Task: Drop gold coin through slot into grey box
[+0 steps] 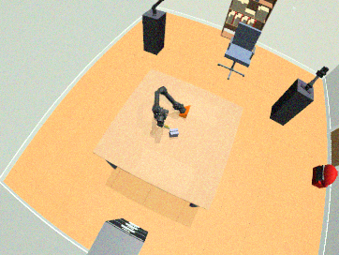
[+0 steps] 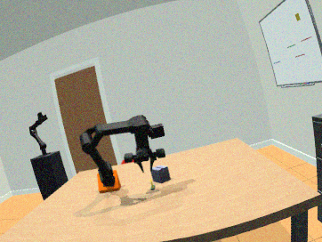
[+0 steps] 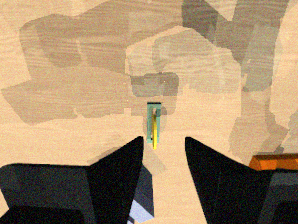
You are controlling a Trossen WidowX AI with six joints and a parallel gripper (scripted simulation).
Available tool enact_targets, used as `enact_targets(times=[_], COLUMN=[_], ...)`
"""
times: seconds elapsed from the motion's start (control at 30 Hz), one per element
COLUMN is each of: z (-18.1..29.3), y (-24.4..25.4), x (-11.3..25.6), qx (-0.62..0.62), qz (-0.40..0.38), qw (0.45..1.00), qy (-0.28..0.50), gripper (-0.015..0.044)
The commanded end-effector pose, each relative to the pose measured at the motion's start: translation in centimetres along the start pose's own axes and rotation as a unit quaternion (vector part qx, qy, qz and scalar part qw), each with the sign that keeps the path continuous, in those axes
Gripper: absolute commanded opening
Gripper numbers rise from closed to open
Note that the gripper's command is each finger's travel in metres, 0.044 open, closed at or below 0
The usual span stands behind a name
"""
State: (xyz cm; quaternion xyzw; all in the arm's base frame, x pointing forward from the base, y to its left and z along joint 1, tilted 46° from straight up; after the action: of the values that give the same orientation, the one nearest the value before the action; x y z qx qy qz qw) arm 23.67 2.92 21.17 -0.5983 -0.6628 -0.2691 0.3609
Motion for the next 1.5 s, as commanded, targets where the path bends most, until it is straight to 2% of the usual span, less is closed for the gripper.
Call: enact_targets(times=[0.0, 0.27, 0.43, 1.47], z=[5.7, 5.8, 5.3, 4.4], y=[-0.5, -0.6, -0.3, 0.3], x=[0.8, 0.8, -2.4, -7.3], qx=[-0.017, -0.018, -0.018, -0.018], qz=[-0.04, -0.042, -0.043, -0.044], qw=[0.996, 0.996, 0.996, 0.996], qy=[-0.075, -0.077, -0.077, -0.077], gripper=[0.0161, 0.0161, 0.0161, 0.0161])
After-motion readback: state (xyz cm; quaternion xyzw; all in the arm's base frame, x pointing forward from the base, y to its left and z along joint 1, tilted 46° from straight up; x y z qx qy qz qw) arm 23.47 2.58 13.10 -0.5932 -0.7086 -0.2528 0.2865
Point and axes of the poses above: the point midway between the two fingers, 35 mm back from their tips, its own x axis back along the fingers, its own y axis across the jaws, z = x × y, the point moved 6 cm from there along x, back along the fingers, and after that the axes turned 1 degree about x, right-handed, at the moved point
